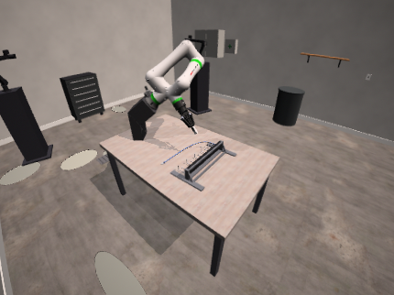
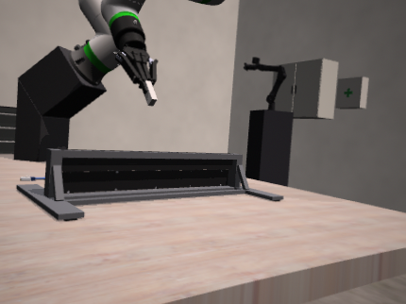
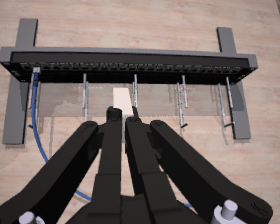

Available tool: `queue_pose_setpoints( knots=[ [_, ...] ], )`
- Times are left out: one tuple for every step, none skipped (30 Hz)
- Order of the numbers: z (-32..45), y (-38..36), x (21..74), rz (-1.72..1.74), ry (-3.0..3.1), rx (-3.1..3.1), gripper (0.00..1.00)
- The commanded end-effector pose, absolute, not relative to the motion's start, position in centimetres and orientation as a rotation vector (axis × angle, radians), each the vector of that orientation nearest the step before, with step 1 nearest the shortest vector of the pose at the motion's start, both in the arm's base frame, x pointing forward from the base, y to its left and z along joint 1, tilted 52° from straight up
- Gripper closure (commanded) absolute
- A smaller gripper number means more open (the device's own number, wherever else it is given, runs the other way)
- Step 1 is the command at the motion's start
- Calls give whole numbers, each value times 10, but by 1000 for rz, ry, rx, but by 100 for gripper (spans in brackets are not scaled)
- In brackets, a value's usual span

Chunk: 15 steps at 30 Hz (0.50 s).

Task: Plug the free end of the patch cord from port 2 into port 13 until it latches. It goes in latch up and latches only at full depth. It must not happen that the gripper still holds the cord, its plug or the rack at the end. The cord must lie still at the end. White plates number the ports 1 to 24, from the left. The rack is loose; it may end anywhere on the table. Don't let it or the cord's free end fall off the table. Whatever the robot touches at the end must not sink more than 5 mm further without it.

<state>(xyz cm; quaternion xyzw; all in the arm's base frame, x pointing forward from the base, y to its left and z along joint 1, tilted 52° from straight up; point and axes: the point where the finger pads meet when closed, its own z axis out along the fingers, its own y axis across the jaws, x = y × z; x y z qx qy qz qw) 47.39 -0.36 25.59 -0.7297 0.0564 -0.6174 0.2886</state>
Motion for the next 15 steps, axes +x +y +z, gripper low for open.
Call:
queue_pose_setpoints(
  knots=[
    [251,-13,477,-1649,149,-1947,100],
    [249,-16,478,-1649,149,-1947,100],
    [246,-20,479,-1649,149,-1947,100],
    [244,-24,481,-1649,149,-1947,100],
    [244,-24,481,-1649,149,-1947,100],
    [244,-24,481,-1649,149,-1947,100],
    [242,-28,482,-1649,149,-1947,100],
    [239,-32,483,-1649,149,-1947,100],
    [237,-37,485,-1649,149,-1947,100],
    [234,-41,486,-1649,149,-1947,100],
    [232,-45,488,-1649,149,-1947,100],
    [229,-49,489,-1649,149,-1947,100],
    [227,-53,490,-1649,149,-1947,100],
    [225,-57,492,-1649,149,-1947,100],
    [222,-60,493,-1649,149,-1947,100]
  ],
)
